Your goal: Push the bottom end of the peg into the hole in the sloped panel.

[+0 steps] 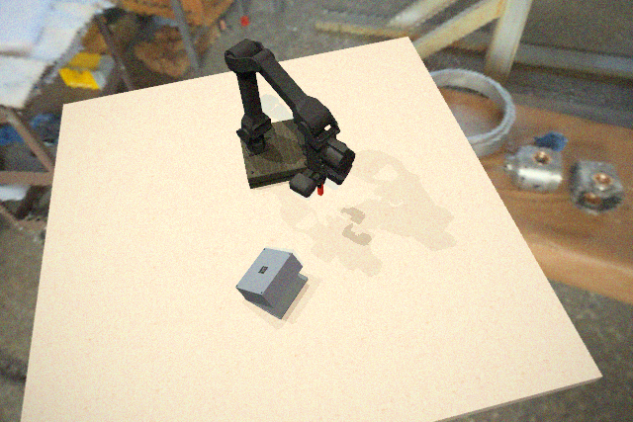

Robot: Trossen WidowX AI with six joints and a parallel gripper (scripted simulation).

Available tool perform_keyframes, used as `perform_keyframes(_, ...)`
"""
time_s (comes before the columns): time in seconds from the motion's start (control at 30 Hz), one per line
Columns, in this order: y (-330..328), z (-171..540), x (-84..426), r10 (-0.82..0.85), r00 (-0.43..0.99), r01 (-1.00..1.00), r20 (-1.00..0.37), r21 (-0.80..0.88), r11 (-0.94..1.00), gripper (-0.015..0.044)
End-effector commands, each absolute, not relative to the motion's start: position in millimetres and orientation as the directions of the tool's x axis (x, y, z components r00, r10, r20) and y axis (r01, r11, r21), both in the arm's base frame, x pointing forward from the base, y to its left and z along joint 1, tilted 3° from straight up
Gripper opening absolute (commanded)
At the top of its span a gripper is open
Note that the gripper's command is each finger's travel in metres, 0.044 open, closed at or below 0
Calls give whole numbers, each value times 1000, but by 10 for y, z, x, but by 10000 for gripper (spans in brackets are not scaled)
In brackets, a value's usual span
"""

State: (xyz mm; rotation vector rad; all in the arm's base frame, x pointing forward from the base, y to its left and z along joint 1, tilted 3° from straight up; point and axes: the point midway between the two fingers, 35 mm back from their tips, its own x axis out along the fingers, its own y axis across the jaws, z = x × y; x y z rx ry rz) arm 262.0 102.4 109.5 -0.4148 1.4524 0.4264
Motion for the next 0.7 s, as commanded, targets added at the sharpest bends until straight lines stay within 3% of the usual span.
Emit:
perform_keyframes(0.0,1020,1190,2614,25,80,-512,-996,-19,859,0)
perform_keyframes(0.67,874,1234,2763,69,81,-397,-994,31,917,0)
